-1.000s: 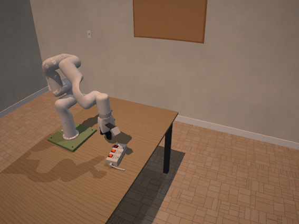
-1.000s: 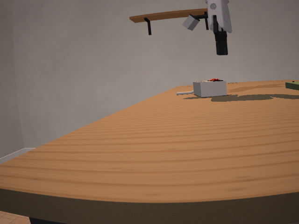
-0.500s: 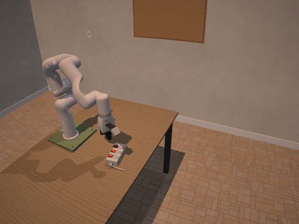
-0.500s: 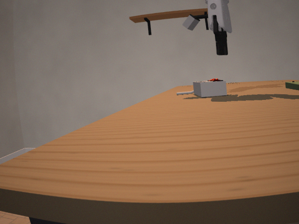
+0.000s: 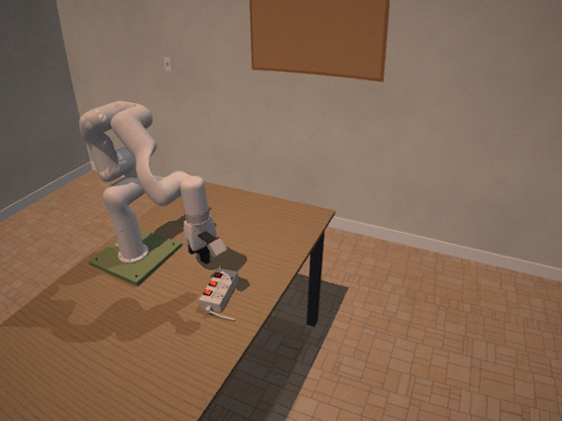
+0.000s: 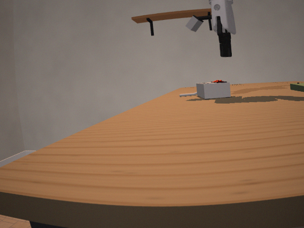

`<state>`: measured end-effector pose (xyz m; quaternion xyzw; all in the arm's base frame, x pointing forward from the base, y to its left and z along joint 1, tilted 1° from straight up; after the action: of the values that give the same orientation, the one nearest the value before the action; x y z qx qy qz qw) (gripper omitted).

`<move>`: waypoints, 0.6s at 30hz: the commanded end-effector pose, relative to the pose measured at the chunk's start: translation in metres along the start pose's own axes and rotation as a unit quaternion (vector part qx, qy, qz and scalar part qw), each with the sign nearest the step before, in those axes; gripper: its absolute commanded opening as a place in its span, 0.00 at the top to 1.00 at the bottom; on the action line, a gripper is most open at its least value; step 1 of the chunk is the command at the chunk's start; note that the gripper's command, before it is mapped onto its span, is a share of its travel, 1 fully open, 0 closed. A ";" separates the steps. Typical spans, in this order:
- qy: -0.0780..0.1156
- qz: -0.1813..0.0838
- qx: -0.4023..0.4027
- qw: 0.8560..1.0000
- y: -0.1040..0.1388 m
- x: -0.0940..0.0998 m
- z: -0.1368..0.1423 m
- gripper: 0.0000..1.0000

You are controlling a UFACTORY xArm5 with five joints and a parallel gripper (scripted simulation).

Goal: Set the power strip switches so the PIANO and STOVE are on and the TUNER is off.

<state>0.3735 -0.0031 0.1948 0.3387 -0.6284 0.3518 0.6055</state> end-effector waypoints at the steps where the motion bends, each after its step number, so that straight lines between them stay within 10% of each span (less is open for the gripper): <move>1: -0.001 0.001 0.000 1.000 0.001 -0.007 0.000 1.00; 18: 0.000 0.001 0.000 1.000 0.005 -0.024 0.000 1.00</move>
<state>0.3689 -0.0007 0.1702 0.3391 -0.6280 0.3515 0.6059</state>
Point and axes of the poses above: the point where the finger pads meet when closed, its own x axis back along the fingers, its own z axis across the jaws, y = z × x, the point moved 8 cm from there along x, back along the fingers, and after that the axes turned 11 degrees about -x, right-handed, at the moved point
